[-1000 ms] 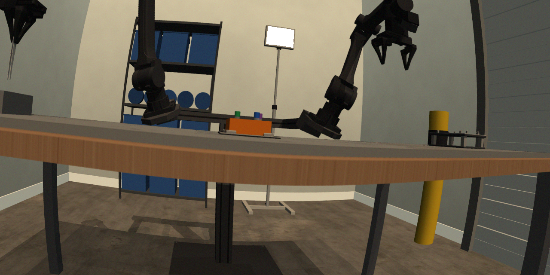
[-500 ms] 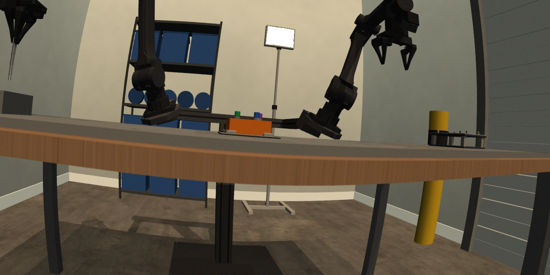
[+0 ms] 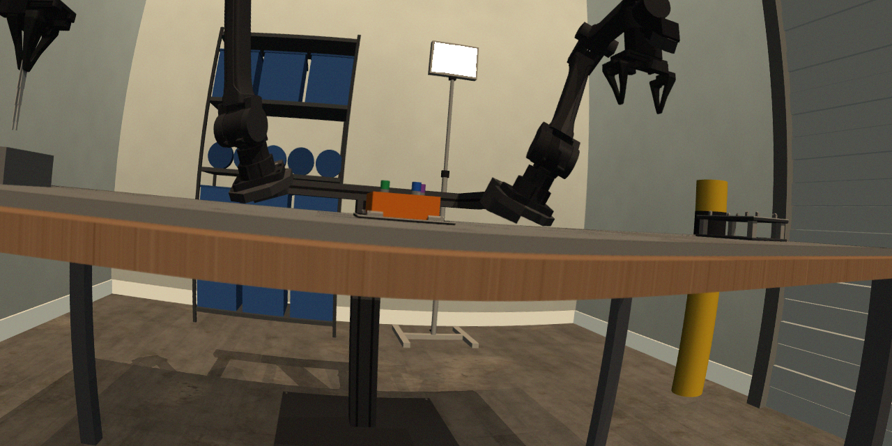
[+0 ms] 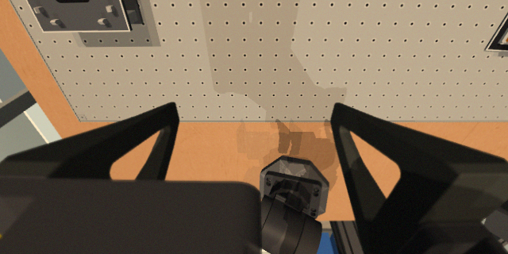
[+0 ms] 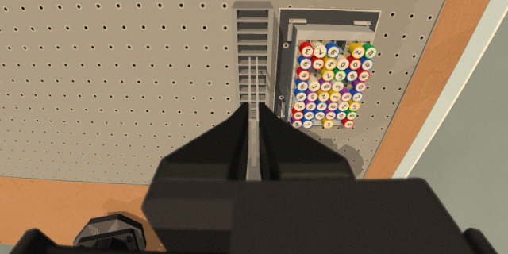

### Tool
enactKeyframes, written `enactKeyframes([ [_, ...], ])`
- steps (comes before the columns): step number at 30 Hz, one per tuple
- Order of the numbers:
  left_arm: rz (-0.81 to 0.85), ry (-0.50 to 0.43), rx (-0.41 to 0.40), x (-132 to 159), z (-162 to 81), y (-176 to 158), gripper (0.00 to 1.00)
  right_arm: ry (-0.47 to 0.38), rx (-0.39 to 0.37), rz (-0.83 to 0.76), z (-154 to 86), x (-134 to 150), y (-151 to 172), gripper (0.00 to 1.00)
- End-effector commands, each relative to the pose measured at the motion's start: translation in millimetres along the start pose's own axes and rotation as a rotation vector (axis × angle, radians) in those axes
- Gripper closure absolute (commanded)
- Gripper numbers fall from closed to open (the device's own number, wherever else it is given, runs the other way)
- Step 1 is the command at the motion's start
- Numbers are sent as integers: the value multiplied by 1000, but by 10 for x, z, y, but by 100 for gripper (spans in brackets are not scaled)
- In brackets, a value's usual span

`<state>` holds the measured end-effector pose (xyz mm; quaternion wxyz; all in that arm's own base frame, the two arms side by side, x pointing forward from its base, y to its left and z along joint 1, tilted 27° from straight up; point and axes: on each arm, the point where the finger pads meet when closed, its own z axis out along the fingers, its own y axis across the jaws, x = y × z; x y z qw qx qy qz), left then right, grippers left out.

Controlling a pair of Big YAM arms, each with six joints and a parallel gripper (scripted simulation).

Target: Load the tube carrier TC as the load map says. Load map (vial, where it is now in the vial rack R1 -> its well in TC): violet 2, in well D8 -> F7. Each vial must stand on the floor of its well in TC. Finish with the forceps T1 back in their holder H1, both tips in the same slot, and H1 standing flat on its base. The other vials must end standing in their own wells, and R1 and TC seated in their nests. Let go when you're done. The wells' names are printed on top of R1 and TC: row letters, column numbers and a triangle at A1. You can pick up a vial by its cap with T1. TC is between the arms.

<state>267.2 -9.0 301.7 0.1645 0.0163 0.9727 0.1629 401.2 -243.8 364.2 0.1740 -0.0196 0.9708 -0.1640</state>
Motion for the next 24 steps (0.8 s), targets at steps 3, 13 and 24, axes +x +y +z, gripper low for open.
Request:
enactKeyframes([
  [3,-17,-29,5,-91,-104,25,0,1,-1,3,42,-24,27,93],
  [13,-17,-29,5,-91,-104,25,0,-28,19,4,-119,-76,-54,93],
  [24,-17,-29,5,-91,-104,25,0,-8,6,4,9,-22,23,93],
])
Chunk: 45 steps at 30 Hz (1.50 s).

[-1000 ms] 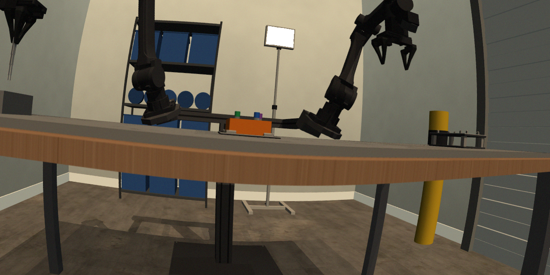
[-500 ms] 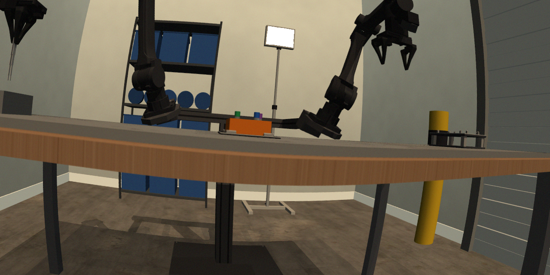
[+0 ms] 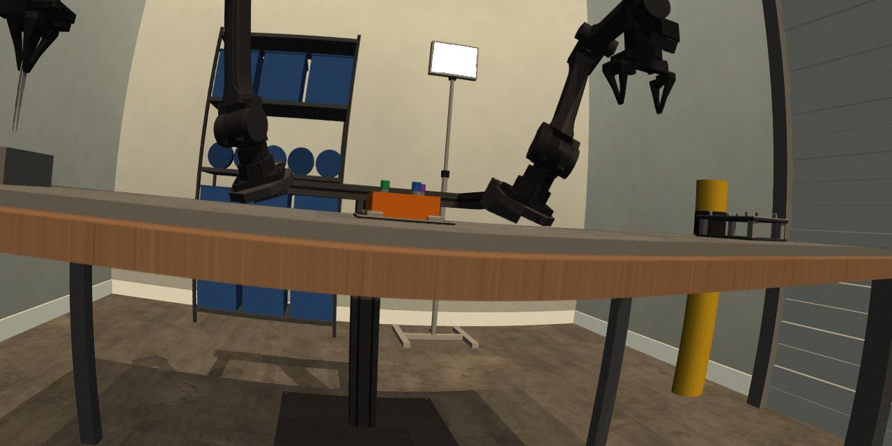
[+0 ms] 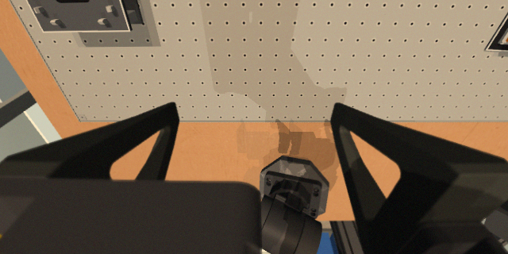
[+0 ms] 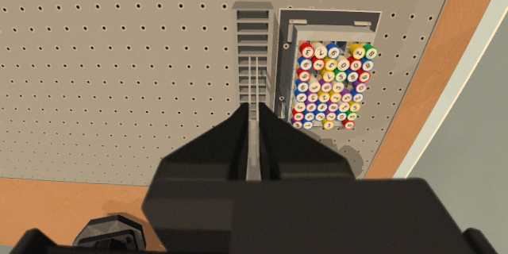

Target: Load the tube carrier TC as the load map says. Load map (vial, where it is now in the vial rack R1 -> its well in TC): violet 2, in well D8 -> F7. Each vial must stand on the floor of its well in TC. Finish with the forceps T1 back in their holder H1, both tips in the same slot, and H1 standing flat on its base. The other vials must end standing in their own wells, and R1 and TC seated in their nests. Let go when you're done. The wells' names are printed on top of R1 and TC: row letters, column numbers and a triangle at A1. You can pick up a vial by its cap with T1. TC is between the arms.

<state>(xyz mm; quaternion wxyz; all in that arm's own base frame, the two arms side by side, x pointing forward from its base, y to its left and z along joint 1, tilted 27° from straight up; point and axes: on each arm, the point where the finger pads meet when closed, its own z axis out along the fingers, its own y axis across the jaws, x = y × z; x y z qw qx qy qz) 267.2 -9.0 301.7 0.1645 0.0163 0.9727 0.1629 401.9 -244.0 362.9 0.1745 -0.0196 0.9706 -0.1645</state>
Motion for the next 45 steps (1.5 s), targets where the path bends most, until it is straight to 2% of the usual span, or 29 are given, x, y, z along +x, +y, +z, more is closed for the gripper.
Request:
enactKeyframes([
  [1,-17,-29,5,-91,-104,25,0,-5,4,4,-1,-15,22,93],
  [12,-17,-29,5,-91,-104,25,0,6,-1,3,111,-20,8,93],
  [45,-17,-29,5,-91,-104,25,0,11,-2,0,201,17,-25,93],
])
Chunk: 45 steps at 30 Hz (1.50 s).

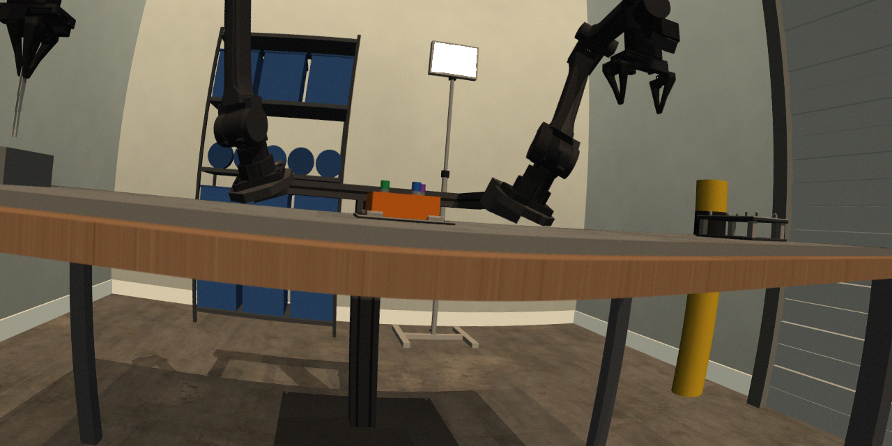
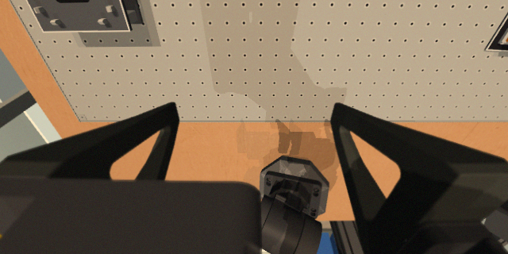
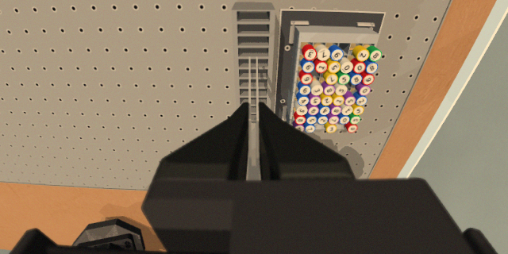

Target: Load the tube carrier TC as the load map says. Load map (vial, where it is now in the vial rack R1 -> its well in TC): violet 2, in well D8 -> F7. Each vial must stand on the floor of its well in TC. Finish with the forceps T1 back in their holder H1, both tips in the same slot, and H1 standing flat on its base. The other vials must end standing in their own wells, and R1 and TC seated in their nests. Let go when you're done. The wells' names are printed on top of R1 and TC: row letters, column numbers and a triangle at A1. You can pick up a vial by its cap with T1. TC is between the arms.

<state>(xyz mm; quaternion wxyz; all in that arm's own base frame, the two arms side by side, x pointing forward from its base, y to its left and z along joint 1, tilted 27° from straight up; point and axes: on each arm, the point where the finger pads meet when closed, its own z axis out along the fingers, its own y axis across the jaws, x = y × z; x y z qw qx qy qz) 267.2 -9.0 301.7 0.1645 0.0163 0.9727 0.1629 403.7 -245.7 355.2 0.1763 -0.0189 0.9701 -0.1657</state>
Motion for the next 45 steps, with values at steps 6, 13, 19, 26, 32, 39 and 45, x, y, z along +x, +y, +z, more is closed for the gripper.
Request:
enactKeyframes([
  [6,-17,-29,5,-91,-104,25,0,2,3,-3,85,-39,-60,93],
  [13,-17,-29,5,-91,-104,25,0,14,-5,-3,151,7,-34,93],
  [19,-17,-29,5,-91,-104,25,0,12,-4,-4,163,3,-33,93],
  [26,-17,-29,5,-91,-104,25,0,14,-6,-4,178,6,-28,93],
  [32,-17,-29,5,-91,-104,25,0,13,-5,-3,196,7,-32,93],
  [39,-17,-29,5,-91,-104,25,0,14,-6,-4,209,10,-27,93],
  [45,-17,-29,5,-91,-104,25,0,10,-4,-4,223,2,-32,93],
])
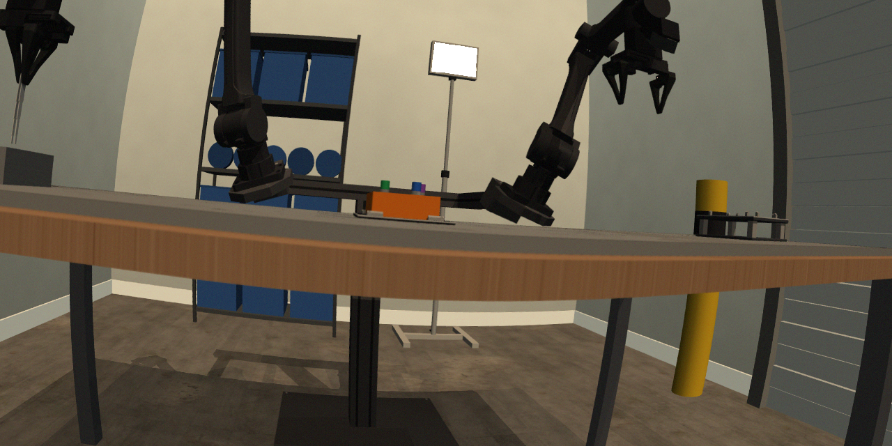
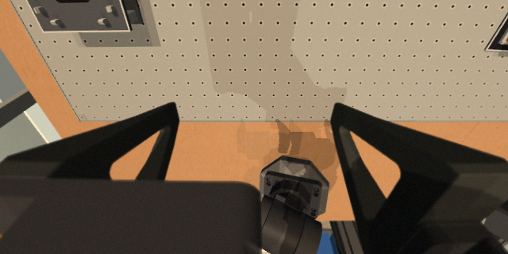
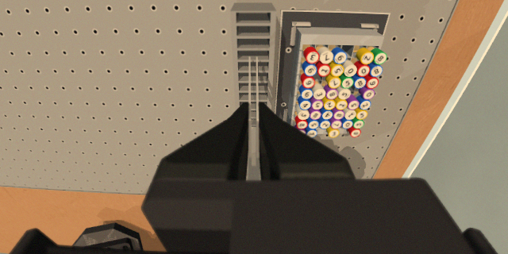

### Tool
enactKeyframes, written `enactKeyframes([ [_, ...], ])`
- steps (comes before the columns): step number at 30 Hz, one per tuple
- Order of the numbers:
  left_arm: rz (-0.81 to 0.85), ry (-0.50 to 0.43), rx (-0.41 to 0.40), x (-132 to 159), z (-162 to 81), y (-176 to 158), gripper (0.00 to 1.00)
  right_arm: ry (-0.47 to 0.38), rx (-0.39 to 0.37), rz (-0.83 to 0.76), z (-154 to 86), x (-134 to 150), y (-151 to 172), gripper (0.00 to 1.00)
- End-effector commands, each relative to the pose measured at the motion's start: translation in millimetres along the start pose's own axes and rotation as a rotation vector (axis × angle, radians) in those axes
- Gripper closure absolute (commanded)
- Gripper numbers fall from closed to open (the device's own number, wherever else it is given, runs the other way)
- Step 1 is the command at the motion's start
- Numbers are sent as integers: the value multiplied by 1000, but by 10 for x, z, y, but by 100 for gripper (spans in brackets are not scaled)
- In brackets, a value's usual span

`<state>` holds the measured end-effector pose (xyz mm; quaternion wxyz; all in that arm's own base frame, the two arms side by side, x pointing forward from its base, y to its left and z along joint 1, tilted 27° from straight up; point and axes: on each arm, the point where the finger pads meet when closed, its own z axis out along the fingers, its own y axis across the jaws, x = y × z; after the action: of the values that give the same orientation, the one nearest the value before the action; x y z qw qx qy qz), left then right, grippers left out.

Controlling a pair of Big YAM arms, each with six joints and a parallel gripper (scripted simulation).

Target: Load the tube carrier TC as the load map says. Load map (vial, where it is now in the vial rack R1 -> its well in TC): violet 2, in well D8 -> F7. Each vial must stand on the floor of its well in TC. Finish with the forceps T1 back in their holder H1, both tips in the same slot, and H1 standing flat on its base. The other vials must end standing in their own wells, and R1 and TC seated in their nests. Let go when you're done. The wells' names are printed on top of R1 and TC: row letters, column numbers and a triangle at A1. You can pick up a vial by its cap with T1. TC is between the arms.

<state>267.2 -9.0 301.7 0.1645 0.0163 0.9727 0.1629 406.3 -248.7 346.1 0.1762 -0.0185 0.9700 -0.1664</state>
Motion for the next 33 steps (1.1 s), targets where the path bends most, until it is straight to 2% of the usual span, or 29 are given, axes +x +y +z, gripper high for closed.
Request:
enactKeyframes([
  [1,-17,-29,5,-91,-104,25,0,6,-3,-4,109,-21,-43,93],
  [33,-17,-29,5,-91,-104,25,0,13,-7,-4,205,5,-27,93],
])
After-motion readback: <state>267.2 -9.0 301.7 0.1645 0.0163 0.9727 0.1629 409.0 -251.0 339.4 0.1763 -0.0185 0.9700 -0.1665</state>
